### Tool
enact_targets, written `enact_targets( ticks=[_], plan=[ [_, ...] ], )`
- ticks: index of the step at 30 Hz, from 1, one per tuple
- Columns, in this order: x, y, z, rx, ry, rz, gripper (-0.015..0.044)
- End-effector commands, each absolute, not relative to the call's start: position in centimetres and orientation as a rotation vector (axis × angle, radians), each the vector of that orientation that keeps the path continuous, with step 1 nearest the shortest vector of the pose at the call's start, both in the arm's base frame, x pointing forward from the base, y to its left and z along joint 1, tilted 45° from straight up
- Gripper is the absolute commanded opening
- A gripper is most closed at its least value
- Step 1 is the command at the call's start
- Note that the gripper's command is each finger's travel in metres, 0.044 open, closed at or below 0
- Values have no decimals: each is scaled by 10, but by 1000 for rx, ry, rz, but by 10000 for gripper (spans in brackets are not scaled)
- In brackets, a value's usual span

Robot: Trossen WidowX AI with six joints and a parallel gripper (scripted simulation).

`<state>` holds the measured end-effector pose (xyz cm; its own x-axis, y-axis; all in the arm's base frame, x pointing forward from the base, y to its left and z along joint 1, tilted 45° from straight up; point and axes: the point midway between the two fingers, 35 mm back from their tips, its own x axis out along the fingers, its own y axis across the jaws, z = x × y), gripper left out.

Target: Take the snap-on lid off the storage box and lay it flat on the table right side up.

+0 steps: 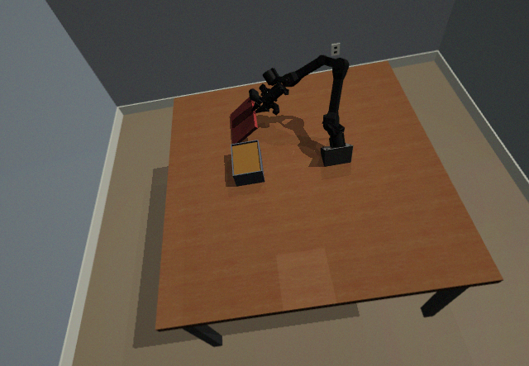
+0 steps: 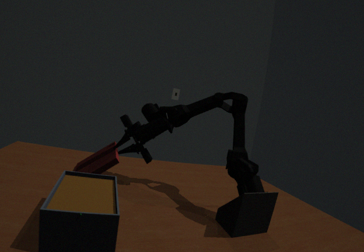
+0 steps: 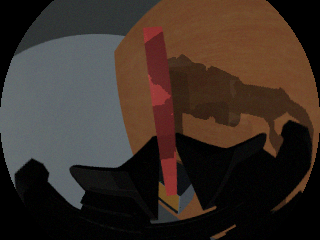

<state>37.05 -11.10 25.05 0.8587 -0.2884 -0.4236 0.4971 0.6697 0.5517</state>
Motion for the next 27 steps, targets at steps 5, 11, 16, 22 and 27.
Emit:
enact_targets(
  ticks=[5,11,16,22,27],
  plan=[
    [371,-119,243,709,319,-464,0],
    [371,-122,239,709,318,-464,0],
    [372,-125,237,709,318,-464,0],
    [373,-128,233,708,318,-464,0],
    [373,-131,230,708,318,-464,0]
  ],
)
